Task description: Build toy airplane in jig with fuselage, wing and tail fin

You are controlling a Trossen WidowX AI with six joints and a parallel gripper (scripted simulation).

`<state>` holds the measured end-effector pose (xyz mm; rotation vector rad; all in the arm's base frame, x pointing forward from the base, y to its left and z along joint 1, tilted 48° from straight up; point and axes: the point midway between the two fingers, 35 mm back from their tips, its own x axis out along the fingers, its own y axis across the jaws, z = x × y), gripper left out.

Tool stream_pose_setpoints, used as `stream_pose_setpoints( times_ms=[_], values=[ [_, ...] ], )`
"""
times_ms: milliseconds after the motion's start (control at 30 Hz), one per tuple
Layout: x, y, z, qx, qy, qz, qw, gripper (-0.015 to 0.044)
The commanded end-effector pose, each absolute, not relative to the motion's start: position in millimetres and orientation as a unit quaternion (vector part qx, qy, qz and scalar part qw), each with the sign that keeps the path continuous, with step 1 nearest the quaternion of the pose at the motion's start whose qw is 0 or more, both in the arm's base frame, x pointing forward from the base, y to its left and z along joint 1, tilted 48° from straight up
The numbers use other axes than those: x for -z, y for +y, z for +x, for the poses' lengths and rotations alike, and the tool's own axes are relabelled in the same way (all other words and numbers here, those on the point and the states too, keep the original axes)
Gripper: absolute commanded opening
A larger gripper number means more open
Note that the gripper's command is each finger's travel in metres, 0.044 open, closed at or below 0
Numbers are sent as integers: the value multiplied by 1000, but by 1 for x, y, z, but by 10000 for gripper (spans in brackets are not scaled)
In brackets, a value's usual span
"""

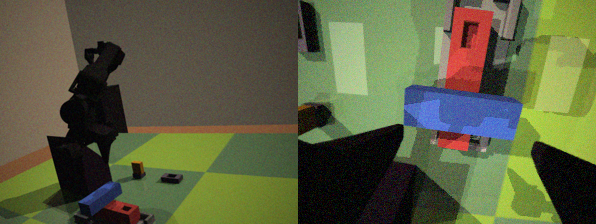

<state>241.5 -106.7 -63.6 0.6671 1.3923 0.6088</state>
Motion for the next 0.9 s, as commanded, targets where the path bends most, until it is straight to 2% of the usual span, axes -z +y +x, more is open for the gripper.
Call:
stream_pose_setpoints(
  times_ms=[0, 300, 700, 867],
  values=[
    [48, -97, 245, -264, 624, 299, 672, 440],
    [-41, -25, 247, -251, 630, 295, 674, 440],
    [-115, 67, 188, -265, 625, 303, 669, 440],
    [-121, 77, 178, -271, 622, 305, 668, 440]
  ],
)
